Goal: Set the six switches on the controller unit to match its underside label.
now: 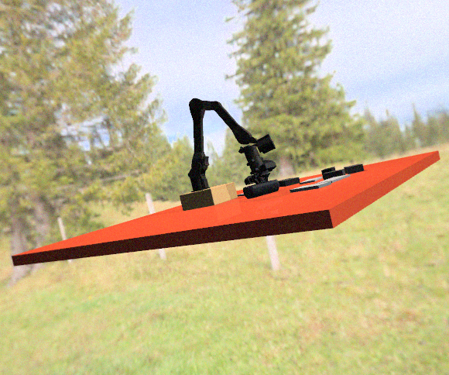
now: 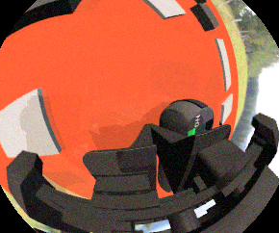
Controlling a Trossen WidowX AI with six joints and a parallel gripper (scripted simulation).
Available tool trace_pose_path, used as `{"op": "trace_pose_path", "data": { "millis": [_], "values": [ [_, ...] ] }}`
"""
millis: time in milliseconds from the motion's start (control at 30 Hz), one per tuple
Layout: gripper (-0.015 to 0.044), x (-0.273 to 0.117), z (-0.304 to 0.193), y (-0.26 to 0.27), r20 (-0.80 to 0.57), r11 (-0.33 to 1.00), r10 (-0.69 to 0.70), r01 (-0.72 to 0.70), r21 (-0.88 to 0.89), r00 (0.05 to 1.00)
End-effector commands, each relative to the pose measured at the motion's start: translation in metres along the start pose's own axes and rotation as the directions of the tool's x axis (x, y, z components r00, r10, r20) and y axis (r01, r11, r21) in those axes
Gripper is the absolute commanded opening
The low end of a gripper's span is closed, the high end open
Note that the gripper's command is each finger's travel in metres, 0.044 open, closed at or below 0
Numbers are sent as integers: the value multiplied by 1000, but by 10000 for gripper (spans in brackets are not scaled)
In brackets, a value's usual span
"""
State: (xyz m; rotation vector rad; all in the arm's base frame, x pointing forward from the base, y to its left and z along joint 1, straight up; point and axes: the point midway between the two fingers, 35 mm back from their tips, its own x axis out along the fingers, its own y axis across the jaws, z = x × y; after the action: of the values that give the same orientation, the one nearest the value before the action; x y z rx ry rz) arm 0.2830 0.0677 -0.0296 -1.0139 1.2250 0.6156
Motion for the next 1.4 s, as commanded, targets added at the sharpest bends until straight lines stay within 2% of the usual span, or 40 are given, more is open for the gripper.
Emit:
{"op": "trace_pose_path", "data": {
  "millis": [0, 233, 400, 467, 633, 767, 1133, 1367],
  "values": [
    [0, 1, 1, -9, 1, 1000, -11, 11, 5, 1000],
    [0, 0, 1, -8, 2, 1000, 0, 0, 0, 1000],
    [0, -49, 1, -4, 2, 1000, -9, 9, 4, 1000],
    [0, -56, 0, -3, 2, 1000, -10, 10, 5, 1000],
    [0, -56, 1, -4, 0, 1000, -10, 10, 12, 1000],
    [0, -52, 6, -15, -27, 995, -11, 13, 100, 1000],
    [0, -52, 5, -14, -24, 996, -1, 3, 92, 1000],
    [0, -57, -44, -47, -40, 982, 169, -165, 93, 985]
  ]
}}
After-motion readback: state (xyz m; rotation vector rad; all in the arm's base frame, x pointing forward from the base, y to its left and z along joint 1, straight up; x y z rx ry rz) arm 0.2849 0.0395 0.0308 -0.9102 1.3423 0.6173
